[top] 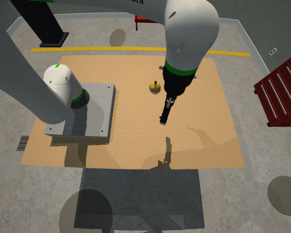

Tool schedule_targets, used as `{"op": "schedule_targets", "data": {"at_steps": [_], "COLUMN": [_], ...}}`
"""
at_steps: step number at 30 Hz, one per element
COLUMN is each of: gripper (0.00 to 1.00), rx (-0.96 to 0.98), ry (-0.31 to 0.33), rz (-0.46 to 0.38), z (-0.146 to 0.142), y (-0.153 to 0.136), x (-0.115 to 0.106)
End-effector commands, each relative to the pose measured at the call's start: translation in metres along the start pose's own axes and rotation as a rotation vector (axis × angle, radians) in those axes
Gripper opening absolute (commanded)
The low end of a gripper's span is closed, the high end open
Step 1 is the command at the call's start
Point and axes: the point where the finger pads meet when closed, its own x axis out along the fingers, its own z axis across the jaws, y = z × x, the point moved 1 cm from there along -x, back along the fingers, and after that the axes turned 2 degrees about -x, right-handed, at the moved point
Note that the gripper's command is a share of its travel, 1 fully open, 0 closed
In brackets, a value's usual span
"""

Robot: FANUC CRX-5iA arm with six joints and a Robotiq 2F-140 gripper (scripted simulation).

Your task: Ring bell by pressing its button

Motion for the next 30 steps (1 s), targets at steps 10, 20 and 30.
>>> {"op": "schedule_targets", "data": {"at_steps": [10,20,30], "gripper": [1.0,1.0,1.0], "rx": [-0.216,-0.373,-0.495], "ry": [0.023,0.035,0.042], "rz": [-0.024,-0.041,-0.054], "z": [-0.123,-0.202,-0.257], "y": [-0.04,-0.086,-0.13], "x": [0.011,0.017,0.02]}}
